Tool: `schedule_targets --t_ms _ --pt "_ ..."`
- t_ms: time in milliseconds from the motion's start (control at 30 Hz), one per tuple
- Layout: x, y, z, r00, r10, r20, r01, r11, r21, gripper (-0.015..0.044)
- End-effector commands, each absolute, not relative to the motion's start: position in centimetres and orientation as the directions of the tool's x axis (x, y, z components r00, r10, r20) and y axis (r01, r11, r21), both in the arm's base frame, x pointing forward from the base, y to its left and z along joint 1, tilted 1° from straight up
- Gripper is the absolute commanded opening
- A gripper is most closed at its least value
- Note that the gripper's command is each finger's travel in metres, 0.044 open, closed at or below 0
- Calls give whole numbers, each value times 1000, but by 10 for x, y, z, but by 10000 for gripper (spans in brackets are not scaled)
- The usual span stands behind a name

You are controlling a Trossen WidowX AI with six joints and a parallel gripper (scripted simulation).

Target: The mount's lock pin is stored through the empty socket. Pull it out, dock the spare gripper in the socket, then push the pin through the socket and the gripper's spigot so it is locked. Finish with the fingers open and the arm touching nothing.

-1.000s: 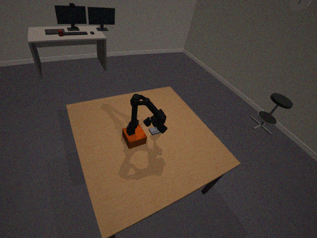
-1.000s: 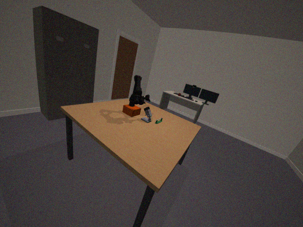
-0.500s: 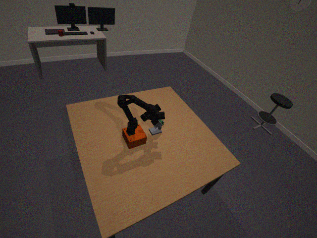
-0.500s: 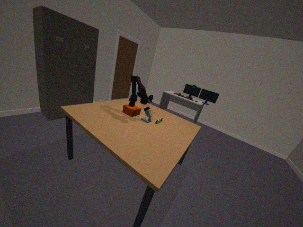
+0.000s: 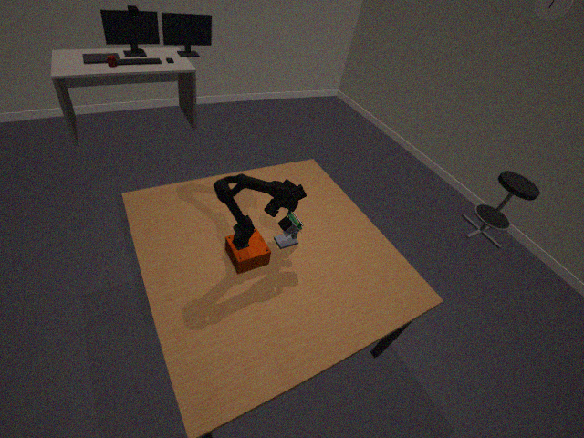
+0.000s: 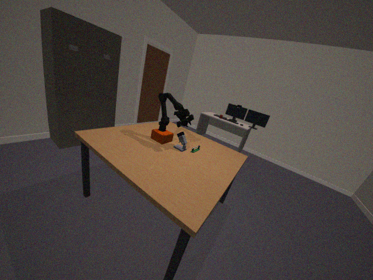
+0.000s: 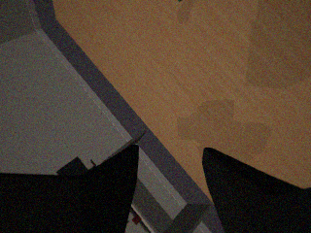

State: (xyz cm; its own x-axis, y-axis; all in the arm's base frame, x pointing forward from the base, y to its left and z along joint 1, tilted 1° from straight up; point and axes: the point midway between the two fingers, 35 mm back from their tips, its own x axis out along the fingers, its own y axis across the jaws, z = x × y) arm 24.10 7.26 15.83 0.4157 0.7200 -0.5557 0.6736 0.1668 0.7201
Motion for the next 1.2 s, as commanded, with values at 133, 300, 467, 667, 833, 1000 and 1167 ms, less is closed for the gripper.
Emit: schedule_targets --t_ms 133,300,467,667,833,1000,1167 --pt "301 68 150 262 499 -826 228 800 555 180" --pt "337 71 136 158 302 -940 -212 940 266 180" --pt "364 79 123 86 119 -989 -589 807 46 180" --pt "386 86 110 38 -71 -997 -875 480 -67 180" --pt "401 92 102 21 -223 -975 -988 143 -54 180" --pt "402 92 101 20 -234 -972 -992 117 -49 180" --pt "402 89 101 23 -230 -973 -992 116 -51 180"
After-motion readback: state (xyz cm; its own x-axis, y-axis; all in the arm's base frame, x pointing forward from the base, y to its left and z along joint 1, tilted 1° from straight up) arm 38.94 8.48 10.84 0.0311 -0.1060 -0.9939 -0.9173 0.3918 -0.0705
